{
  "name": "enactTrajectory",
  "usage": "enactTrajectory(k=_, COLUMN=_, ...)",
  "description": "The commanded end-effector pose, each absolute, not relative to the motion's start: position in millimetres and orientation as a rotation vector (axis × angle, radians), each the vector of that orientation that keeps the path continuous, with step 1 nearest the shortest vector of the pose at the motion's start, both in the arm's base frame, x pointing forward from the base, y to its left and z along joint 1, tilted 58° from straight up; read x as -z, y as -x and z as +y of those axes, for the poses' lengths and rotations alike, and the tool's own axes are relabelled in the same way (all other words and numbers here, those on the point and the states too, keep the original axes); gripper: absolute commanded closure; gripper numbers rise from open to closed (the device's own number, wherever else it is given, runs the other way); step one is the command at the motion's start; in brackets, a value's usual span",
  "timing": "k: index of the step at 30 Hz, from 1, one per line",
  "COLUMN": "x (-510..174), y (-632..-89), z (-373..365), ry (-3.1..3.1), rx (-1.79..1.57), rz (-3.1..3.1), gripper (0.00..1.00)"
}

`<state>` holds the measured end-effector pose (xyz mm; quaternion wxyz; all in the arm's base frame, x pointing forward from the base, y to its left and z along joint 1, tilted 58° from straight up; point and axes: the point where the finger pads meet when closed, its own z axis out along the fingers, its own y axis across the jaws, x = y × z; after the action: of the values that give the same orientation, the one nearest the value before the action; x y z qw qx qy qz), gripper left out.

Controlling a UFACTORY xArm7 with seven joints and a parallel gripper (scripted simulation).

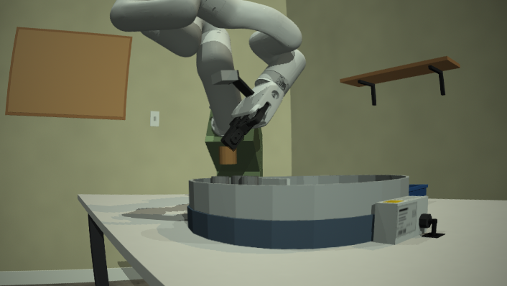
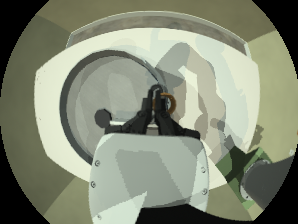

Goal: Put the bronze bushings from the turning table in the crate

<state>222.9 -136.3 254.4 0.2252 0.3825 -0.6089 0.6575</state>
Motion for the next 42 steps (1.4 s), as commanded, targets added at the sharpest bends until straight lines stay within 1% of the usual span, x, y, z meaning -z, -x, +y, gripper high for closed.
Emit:
enactTrajectory(k=1, x=-256.1, y=-221.6, z=-133.7, ry=-1.056, rx=-1.815, rz=-1.680, gripper=1.00)
enactTrajectory(k=27, x=-254.0, y=-231.3, z=-122.4, ry=-1.047, rx=-1.812, rz=-1.696, gripper=1.00)
enactTrajectory(k=35, x=-246.3, y=-248.1, z=-101.6, ry=-1.027, rx=-1.808, rz=-1.722, gripper=1.00)
enactTrajectory(k=42, x=-235.1, y=-276.7, z=-67.1, ry=-0.995, rx=-1.800, rz=-1.765, gripper=1.00)
